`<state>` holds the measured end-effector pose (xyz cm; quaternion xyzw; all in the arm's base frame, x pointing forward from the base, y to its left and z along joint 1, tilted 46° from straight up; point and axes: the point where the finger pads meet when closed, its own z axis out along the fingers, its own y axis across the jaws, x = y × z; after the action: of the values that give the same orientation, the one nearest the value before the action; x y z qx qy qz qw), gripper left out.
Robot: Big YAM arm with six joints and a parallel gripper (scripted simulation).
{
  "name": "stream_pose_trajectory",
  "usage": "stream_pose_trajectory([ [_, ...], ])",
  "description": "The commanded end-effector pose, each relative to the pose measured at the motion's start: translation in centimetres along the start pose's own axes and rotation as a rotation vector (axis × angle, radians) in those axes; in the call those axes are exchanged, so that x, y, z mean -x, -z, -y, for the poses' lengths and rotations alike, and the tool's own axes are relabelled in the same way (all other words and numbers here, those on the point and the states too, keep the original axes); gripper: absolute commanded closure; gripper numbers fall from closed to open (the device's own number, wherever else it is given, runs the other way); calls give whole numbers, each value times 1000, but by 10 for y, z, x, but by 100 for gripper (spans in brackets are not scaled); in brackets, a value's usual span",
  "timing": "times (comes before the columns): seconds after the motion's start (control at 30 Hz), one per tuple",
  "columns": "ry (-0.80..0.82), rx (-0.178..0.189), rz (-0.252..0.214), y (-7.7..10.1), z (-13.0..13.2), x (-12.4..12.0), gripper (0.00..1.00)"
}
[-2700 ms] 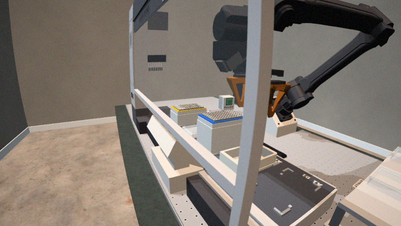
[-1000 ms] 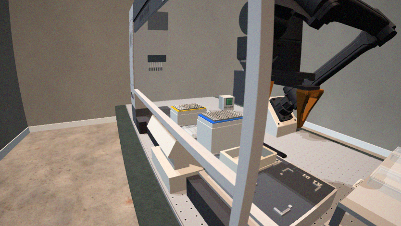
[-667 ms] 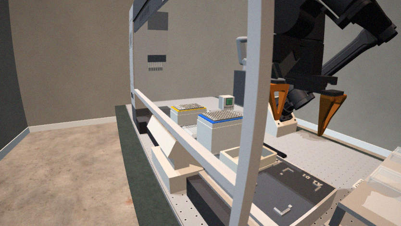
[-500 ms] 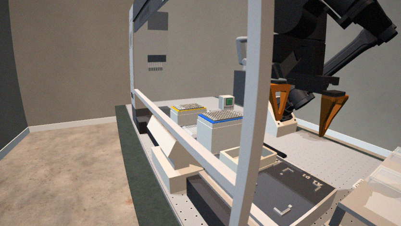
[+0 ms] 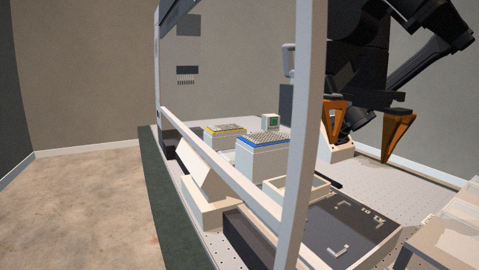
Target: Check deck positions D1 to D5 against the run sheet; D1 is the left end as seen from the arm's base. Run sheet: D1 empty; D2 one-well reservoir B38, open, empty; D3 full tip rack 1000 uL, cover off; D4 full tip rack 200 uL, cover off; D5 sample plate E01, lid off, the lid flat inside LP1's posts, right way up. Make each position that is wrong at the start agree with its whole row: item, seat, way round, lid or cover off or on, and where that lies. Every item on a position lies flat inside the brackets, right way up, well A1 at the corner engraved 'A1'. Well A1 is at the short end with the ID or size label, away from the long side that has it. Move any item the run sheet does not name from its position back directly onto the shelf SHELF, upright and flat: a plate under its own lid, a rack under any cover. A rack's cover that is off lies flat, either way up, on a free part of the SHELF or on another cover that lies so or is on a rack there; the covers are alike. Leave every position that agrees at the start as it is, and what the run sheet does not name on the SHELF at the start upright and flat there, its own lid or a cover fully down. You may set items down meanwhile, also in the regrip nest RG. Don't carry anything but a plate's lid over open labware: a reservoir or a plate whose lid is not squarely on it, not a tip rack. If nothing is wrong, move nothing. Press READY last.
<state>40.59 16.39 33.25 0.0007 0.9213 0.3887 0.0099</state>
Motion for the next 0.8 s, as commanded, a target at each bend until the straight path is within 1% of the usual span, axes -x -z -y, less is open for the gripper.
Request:
stream_pose_trajectory([
  [0.0, 14, 2, 36, 16, -11, 4, 0],
  [0.43, 14, 2, 36, 16, -11, 4, 0],
  [0.47, 16, 2, 67, 35, -17, 4, 0],
  [0.63, 22, 4, 57, 48, -13, 6, 0],
  [0.77, 11, 1, 47, 51, -9, 9, 0],
])
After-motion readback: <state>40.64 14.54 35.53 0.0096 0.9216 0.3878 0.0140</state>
